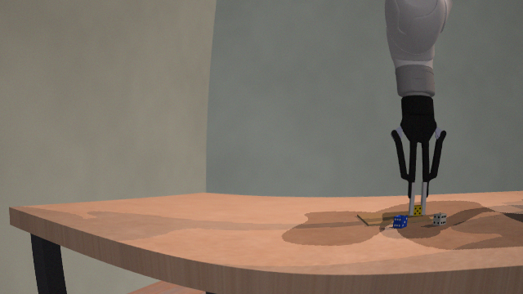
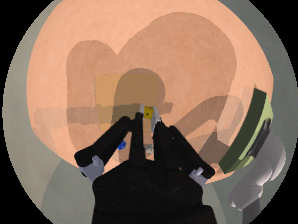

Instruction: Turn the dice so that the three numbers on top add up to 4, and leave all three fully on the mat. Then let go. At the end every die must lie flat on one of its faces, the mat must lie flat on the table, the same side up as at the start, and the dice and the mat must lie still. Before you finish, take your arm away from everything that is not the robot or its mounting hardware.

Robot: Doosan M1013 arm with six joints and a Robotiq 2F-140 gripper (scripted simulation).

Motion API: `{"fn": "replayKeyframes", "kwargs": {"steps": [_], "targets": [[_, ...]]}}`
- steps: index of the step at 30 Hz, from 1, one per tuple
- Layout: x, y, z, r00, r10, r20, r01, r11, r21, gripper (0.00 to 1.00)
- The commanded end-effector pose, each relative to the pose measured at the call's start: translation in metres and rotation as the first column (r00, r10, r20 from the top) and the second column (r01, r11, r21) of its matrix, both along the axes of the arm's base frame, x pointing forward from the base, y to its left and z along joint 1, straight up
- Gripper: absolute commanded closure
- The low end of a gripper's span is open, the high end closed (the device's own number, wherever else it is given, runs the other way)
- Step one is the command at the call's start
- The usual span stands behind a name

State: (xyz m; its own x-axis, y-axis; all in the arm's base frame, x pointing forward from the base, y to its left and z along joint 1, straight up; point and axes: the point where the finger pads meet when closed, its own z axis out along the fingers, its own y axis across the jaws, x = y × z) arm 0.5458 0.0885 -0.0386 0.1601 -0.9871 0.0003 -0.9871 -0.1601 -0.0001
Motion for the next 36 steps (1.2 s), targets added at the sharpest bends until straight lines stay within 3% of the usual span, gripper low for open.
{"fn": "replayKeyframes", "kwargs": {"steps": [1,32,36], "targets": [[0.0,0.0001,0.0001,1.0,0.0,0.0,0.0,1.0,0.0,0.91],[0.0,0.0001,0.0001,1.0,0.0,0.0,0.0,1.0,0.0,0.91],[0.0,0.0001,0.0001,1.0,0.0,0.0,0.0,1.0,0.0,0.86]]}}
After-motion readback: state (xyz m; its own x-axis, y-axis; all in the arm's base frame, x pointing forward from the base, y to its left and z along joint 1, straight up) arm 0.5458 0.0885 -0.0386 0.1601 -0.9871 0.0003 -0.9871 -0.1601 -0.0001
